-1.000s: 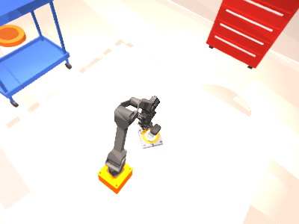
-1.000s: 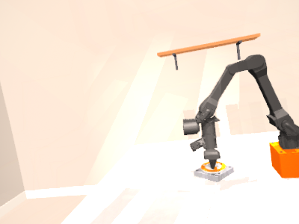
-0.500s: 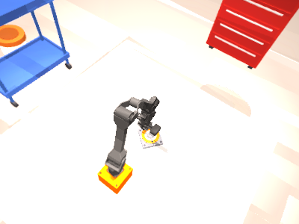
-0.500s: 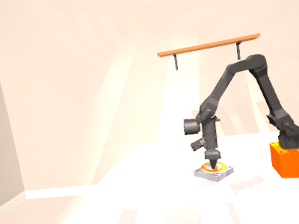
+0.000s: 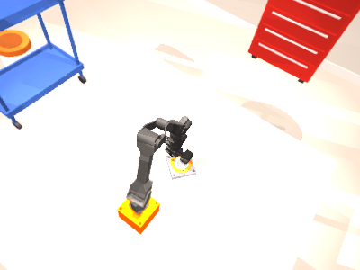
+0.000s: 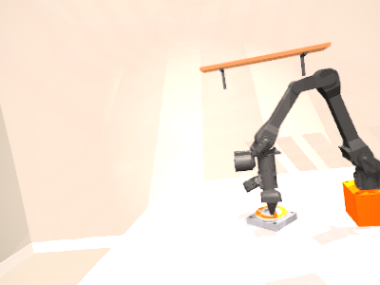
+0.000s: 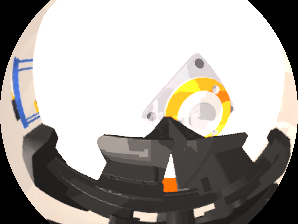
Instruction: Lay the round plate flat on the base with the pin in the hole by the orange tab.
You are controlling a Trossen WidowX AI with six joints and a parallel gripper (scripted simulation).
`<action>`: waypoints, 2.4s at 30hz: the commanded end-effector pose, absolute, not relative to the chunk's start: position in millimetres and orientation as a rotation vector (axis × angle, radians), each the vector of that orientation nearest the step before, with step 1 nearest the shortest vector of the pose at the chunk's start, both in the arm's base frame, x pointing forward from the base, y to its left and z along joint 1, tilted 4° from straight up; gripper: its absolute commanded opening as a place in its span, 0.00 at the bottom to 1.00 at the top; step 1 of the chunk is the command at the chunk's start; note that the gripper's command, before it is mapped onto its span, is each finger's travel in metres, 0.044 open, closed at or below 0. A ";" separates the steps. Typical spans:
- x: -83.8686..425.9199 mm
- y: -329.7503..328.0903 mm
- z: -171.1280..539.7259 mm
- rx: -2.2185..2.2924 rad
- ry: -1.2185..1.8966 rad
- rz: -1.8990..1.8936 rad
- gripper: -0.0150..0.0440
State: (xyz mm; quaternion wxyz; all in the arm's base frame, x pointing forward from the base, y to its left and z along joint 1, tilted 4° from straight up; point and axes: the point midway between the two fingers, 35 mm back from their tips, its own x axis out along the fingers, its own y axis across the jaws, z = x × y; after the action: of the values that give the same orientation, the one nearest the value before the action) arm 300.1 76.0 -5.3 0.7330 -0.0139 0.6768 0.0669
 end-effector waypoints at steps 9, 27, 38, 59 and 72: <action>290.8 74.3 -8.9 -0.026 1.511 0.143 0.25; 286.4 72.6 -9.3 -0.026 1.512 0.143 0.25; 283.2 70.8 -9.6 -0.027 1.512 0.143 0.25; 273.9 63.6 -10.8 -0.027 1.513 0.142 0.25; 268.1 58.0 -11.5 -0.028 1.514 0.142 0.25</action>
State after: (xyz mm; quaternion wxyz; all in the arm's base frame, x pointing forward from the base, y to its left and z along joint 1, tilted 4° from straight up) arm 274.6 62.7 -8.2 0.7298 -0.0092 0.6803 0.0676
